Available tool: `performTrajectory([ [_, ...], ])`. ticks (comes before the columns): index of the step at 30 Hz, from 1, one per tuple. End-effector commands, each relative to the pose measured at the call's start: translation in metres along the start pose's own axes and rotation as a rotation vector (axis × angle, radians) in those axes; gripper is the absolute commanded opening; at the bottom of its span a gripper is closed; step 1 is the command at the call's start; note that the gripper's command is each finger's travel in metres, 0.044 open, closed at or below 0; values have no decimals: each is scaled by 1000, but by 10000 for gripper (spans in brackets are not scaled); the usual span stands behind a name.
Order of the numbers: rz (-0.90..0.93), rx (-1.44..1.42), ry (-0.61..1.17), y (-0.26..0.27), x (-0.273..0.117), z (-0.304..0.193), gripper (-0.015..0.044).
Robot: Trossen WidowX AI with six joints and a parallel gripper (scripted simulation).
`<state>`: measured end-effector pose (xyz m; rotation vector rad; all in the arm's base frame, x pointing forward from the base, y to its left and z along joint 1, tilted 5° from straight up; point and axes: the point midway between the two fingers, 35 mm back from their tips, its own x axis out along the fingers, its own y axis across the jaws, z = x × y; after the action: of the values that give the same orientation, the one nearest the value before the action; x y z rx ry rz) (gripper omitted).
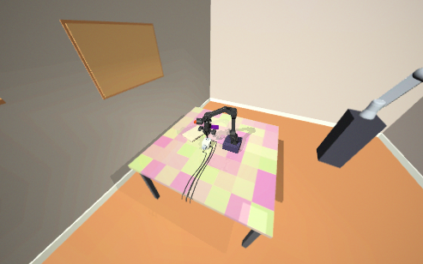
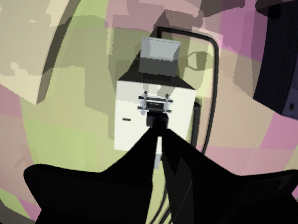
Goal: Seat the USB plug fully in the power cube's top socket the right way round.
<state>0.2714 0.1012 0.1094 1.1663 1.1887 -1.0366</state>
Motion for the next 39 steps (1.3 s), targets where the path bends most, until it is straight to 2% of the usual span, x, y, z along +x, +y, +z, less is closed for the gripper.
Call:
performTrajectory([
  [1,-1,4,-7,0,2,1,0],
  [39,-1,19,-23,0,6,0,0],
])
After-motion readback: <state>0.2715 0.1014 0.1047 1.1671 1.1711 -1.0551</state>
